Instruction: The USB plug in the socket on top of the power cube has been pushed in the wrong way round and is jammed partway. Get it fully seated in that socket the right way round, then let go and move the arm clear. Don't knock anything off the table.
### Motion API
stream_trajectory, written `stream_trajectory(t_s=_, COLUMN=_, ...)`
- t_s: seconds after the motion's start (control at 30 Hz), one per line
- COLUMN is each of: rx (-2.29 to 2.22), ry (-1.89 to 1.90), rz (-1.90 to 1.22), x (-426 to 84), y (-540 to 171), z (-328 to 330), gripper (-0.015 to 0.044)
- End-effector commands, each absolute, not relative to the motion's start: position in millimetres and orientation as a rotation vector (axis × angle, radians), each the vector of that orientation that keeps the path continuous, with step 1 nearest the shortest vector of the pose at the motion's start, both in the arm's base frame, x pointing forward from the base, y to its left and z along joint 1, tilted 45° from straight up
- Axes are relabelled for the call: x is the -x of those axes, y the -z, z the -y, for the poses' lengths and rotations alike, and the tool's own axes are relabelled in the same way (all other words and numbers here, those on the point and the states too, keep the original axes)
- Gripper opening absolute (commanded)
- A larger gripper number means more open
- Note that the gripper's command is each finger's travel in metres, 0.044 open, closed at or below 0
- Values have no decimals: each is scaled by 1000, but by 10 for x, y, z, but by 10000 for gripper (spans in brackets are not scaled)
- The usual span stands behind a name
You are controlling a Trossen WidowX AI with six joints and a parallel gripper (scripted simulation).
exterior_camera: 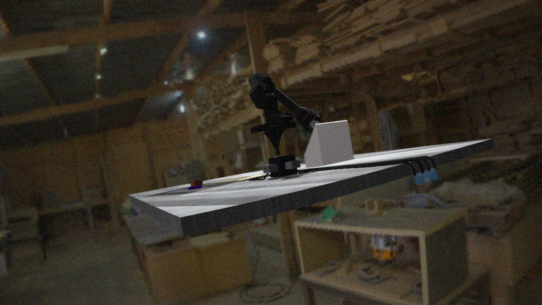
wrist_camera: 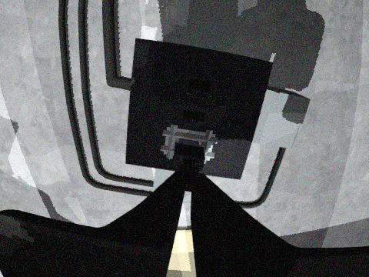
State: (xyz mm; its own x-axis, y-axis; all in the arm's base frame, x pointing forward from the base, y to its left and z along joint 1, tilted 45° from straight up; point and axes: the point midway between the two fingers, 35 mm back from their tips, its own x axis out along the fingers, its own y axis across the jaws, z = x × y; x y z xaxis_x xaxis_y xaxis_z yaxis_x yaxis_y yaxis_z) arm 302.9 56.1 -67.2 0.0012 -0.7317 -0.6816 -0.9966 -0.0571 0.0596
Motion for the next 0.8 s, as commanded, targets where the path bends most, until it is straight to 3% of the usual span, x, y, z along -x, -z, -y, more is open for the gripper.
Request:
stream_trajectory(t_s=0.0, rx=1843, ry=-788, rz=-1777, x=-3031, y=680, z=-550, gripper=0)
stream_trajectory(t_s=0.77, rx=1843, ry=-788, rz=-1777, x=-3031, y=700, z=-531, gripper=0)
